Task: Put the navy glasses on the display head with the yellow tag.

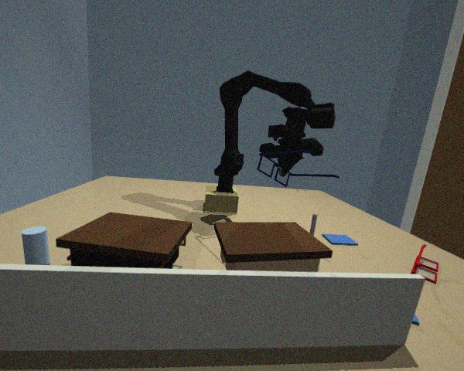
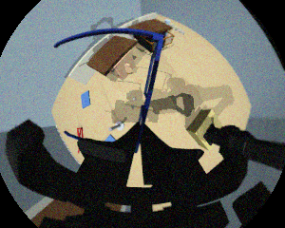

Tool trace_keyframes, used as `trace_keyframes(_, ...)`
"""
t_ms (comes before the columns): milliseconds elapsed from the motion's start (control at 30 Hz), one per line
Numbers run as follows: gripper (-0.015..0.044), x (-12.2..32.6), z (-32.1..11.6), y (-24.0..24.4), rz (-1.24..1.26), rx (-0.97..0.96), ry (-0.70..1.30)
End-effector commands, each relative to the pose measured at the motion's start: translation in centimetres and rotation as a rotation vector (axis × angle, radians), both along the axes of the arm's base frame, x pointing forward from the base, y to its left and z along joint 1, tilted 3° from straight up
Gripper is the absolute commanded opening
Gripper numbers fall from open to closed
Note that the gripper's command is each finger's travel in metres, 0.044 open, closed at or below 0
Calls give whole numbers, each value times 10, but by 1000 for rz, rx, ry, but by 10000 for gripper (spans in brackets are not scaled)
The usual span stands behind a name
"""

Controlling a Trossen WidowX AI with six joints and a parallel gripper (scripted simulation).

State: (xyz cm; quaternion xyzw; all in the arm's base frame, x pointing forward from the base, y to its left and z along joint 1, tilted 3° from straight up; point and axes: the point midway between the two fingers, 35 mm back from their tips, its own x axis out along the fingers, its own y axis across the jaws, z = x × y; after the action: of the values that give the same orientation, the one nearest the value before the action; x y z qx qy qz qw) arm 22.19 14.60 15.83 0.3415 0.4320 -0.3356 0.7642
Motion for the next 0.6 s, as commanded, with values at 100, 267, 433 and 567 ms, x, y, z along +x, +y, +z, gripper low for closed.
trace_keyframes(100, 0, -11, 5, 12, -119, 70, -80)
trace_keyframes(267, 0, -20, 9, 22, -207, 137, -138)
trace_keyframes(433, 0, -30, 13, 31, -293, 211, -192)
trace_keyframes(567, 0, -38, 17, 38, -361, 276, -233)
